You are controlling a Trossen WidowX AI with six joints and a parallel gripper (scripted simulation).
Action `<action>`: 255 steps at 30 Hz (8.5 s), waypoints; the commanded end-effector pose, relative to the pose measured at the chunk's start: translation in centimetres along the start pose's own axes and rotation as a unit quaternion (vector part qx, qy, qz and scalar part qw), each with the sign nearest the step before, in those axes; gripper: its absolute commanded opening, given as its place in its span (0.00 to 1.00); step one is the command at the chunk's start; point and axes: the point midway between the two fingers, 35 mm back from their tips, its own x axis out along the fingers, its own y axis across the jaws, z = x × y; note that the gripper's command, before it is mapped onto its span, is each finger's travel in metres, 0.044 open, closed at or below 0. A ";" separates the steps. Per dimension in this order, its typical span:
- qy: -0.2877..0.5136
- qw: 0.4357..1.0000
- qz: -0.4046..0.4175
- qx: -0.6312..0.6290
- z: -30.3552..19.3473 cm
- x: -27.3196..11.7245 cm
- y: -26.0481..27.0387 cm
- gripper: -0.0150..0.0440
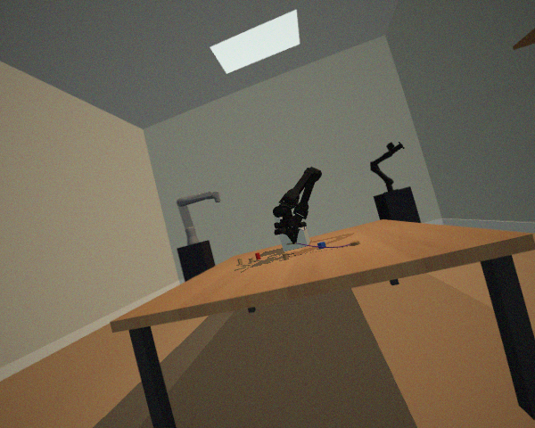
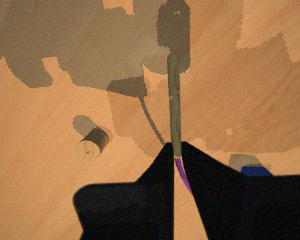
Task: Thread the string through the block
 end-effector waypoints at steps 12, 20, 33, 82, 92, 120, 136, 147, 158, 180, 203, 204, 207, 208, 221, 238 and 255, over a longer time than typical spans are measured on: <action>-0.019 1.000 -0.001 0.001 -1.2 -0.8 0.1 0.25; -0.030 1.000 -0.001 0.001 -2.0 -1.3 0.0 0.25; -0.048 0.999 -0.002 0.002 -3.2 -2.1 -0.1 0.25; -0.116 0.993 0.001 -0.001 -7.5 -5.8 -2.0 0.25; -0.129 0.992 0.002 -0.001 -8.3 -6.6 -2.6 0.25; -0.149 0.977 -0.021 0.154 -10.2 -8.1 -2.7 0.25; -0.136 0.928 -0.048 0.342 -10.8 -8.1 -1.2 0.25; -0.131 0.918 -0.059 0.369 -11.0 -8.1 -0.7 0.25; -0.113 0.972 -0.085 0.189 -11.0 -8.1 -0.6 0.25; -0.066 0.973 -0.121 -0.186 -11.1 -8.1 -0.5 0.25; -0.006 0.825 -0.135 -0.549 -11.2 -8.1 -0.3 0.25; -0.003 0.815 -0.135 -0.563 -11.2 -8.1 -0.3 0.25; 0.005 0.785 -0.134 -0.605 -11.2 -8.1 -0.3 0.25; 0.007 0.775 -0.134 -0.618 -11.3 -8.1 -0.3 0.25; 0.041 0.617 -0.126 -0.775 -11.3 -8.1 -0.2 0.25; 0.080 0.366 -0.104 -0.921 -11.4 -8.1 0.0 0.25; 0.108 0.083 -0.073 -0.988 -11.4 -8.2 0.1 0.25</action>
